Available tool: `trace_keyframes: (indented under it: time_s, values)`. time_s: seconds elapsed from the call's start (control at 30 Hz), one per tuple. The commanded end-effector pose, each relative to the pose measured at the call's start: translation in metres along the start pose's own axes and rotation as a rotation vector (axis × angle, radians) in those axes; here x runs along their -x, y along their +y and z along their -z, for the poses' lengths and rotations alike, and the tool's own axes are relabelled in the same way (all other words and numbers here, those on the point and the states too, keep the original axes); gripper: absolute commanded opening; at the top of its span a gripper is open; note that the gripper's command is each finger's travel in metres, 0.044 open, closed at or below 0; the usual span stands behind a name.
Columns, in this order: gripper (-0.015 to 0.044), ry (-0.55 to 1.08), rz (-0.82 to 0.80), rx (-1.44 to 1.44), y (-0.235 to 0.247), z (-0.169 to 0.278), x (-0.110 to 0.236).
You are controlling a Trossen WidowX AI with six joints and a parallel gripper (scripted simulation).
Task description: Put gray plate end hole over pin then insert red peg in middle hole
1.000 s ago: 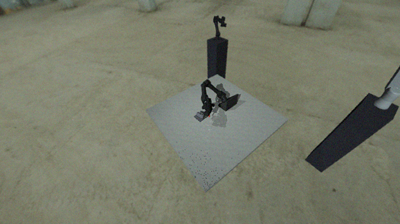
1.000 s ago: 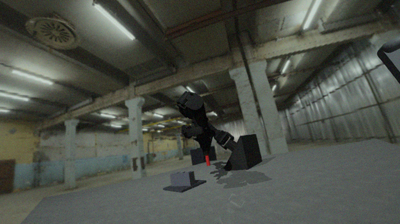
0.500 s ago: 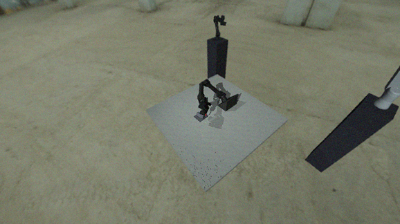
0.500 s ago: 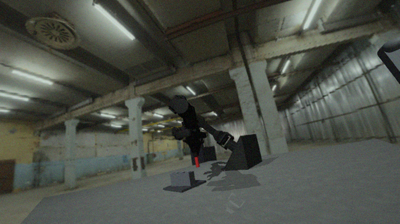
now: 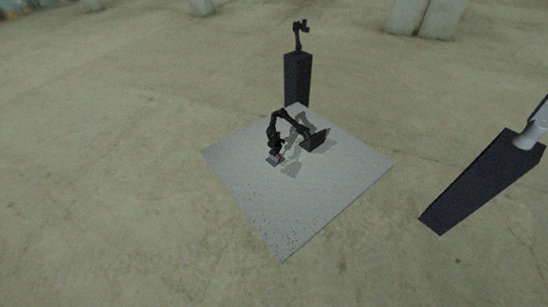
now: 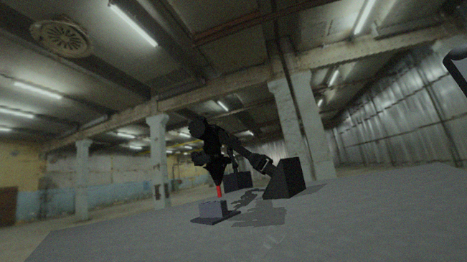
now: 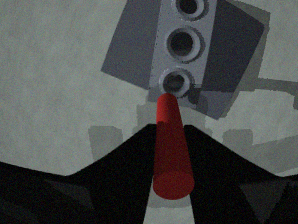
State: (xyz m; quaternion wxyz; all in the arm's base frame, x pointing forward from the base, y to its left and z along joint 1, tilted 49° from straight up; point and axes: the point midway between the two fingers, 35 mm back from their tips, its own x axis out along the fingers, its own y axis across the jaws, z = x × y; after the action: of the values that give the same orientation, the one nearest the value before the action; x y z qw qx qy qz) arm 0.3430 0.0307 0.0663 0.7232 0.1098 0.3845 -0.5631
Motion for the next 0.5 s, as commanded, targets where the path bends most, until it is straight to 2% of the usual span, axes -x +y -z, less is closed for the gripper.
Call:
trace_keyframes:
  time_s: [0.0,0.23,0.47]
  values:
    - [0.0000,-0.012,0.001,-0.002,-0.003,-0.015,0.001]
    - [0.0000,-0.021,0.010,-0.005,-0.008,-0.036,0.000]
    - [0.0000,-0.022,0.010,-0.005,-0.011,-0.037,0.000]
